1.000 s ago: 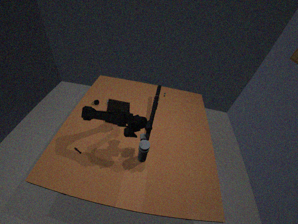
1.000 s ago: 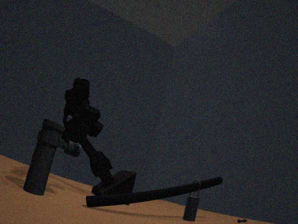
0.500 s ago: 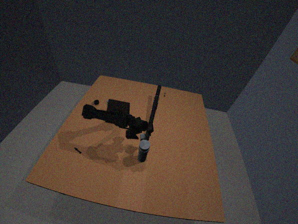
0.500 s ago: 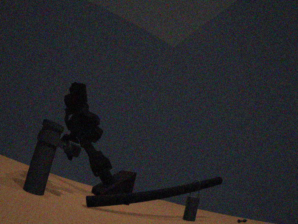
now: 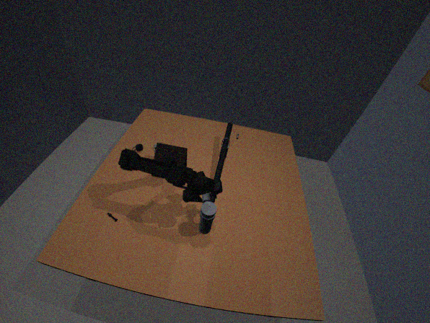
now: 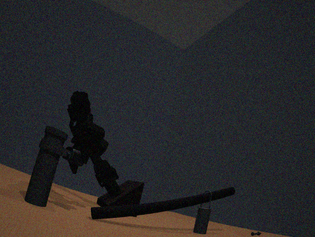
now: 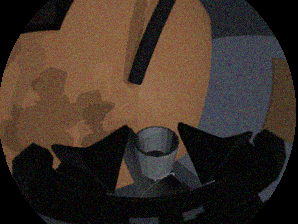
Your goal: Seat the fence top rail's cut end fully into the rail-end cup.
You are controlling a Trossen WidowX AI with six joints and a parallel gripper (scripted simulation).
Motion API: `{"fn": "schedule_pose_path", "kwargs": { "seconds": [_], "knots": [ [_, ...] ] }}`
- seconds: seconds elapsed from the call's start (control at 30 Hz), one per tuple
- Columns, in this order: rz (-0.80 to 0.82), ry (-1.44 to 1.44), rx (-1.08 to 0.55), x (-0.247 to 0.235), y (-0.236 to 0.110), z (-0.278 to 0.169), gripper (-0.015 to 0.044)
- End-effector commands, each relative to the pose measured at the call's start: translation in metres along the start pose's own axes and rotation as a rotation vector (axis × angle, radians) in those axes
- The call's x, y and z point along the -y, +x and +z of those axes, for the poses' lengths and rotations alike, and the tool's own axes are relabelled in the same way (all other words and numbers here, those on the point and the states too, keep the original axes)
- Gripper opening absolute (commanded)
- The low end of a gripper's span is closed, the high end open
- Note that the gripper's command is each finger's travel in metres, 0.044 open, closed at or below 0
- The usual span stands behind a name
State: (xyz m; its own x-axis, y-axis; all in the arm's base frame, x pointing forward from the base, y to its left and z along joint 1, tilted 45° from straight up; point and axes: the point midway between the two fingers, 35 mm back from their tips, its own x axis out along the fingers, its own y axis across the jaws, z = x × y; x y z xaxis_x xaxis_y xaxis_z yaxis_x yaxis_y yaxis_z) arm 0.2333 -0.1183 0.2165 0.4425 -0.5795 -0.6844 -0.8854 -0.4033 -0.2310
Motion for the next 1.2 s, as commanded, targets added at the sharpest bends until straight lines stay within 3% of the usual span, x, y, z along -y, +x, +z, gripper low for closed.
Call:
{"fn": "schedule_pose_path", "kwargs": {
  "seconds": [0.0, 0.17, 0.27, 0.4, 1.17],
  "knots": [
    [-0.002, -0.006, 0.004, 0.000, 0.001, 0.001, 0.0256],
    [-0.002, -0.006, 0.004, 0.000, 0.001, 0.001, 0.0125],
    [-0.002, -0.006, 0.004, 0.000, 0.001, 0.001, 0.0105],
    [-0.003, 0.021, -0.012, 0.003, 0.002, 0.001, 0.0000],
    [-0.003, 0.155, -0.088, 0.015, 0.009, -0.001, 0.0000]
  ]
}}
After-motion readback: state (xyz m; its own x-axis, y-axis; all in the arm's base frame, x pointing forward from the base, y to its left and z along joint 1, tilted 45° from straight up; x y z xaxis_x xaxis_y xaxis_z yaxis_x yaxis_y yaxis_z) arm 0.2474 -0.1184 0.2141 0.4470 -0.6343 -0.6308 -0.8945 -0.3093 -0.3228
